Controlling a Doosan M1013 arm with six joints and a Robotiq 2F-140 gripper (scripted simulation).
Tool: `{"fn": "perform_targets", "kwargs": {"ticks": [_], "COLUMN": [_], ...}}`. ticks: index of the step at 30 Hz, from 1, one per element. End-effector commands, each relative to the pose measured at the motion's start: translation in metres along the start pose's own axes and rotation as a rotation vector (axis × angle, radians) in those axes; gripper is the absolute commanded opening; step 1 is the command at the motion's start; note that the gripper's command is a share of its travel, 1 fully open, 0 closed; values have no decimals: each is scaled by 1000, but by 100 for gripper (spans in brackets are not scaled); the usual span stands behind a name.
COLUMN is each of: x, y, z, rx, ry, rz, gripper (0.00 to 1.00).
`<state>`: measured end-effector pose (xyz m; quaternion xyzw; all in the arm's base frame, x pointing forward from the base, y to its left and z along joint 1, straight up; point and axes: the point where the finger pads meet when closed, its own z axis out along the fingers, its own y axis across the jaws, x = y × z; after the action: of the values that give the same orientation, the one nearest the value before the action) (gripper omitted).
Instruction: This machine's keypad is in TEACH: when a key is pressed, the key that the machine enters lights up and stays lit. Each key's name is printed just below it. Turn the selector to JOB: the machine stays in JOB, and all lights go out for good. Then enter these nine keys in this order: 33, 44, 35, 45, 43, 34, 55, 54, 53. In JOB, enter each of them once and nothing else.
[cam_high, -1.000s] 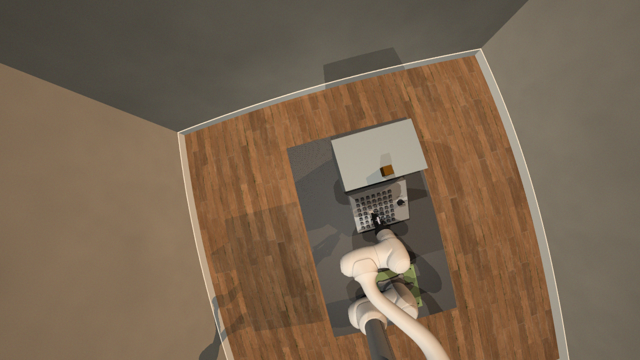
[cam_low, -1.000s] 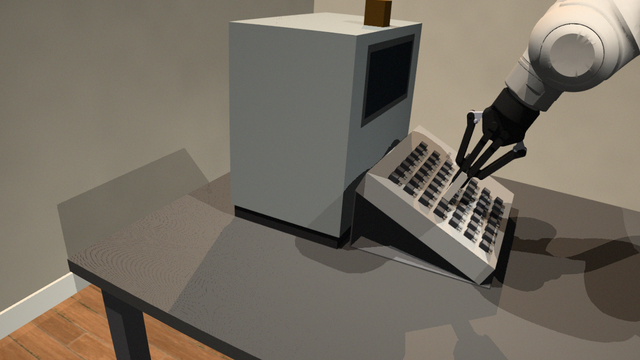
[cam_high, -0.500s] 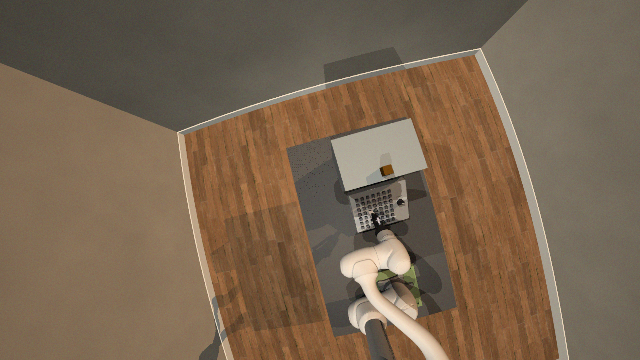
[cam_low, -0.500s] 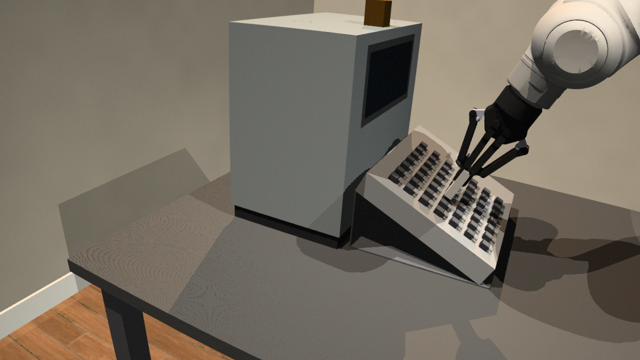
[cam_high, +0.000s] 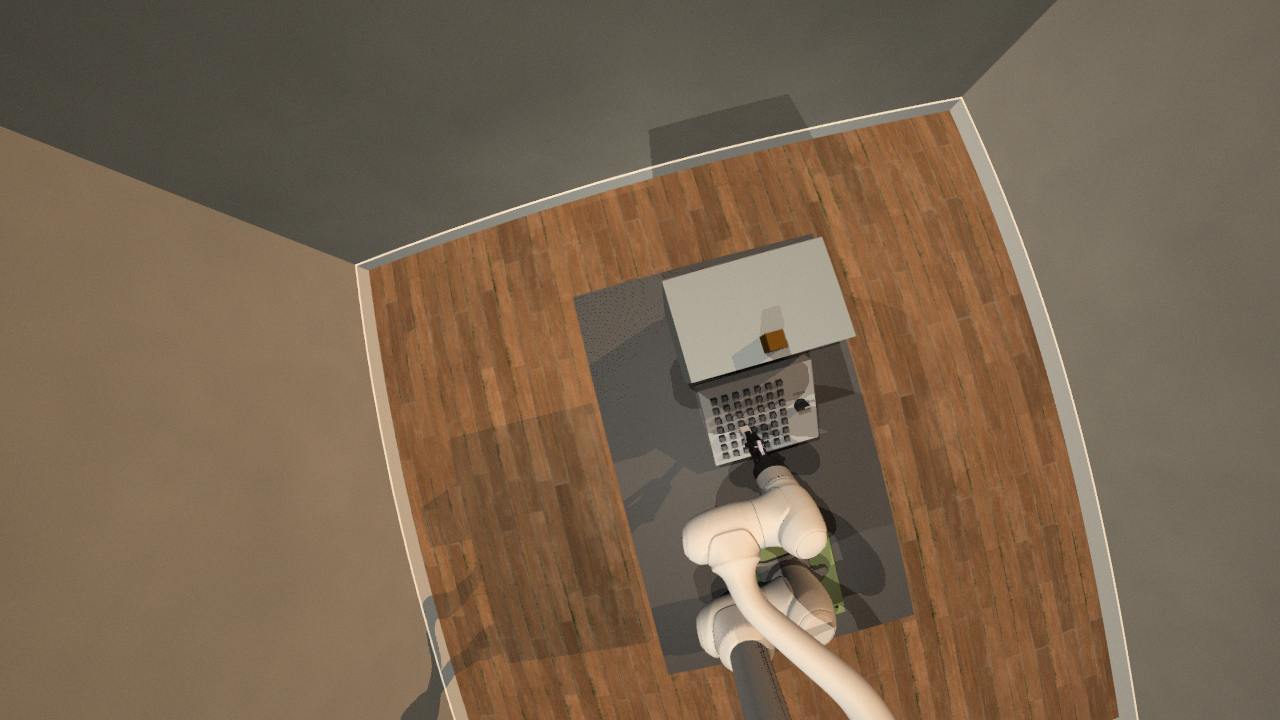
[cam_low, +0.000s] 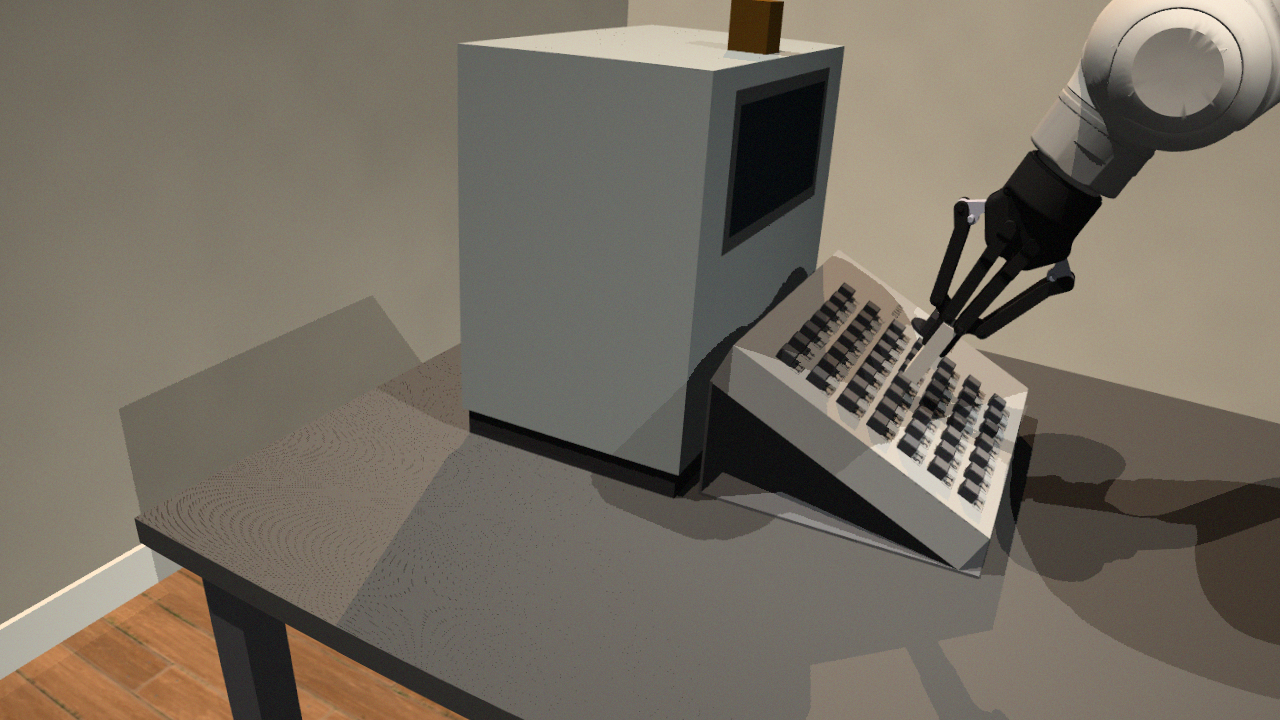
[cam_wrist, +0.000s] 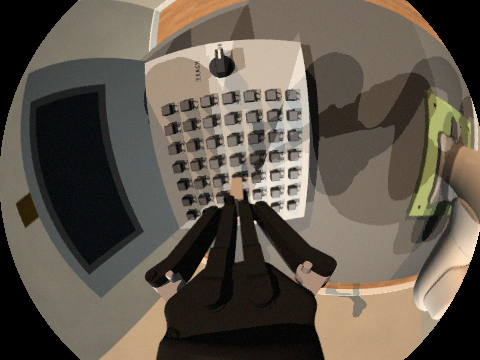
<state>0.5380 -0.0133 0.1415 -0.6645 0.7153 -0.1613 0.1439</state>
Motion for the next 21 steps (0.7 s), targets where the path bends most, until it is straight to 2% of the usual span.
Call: {"fn": "perform_targets", "kwargs": {"ticks": [1, 9, 15, 21], "x": [0, 0, 8, 30], "y": [-1, -1, 15, 60], "z": [-6, -8, -8, -7], "rx": [2, 2, 2, 2], "ry": [-3, -3, -3, -3], "rz": [3, 3, 3, 3], "gripper": [0, 0, 0, 0]}}
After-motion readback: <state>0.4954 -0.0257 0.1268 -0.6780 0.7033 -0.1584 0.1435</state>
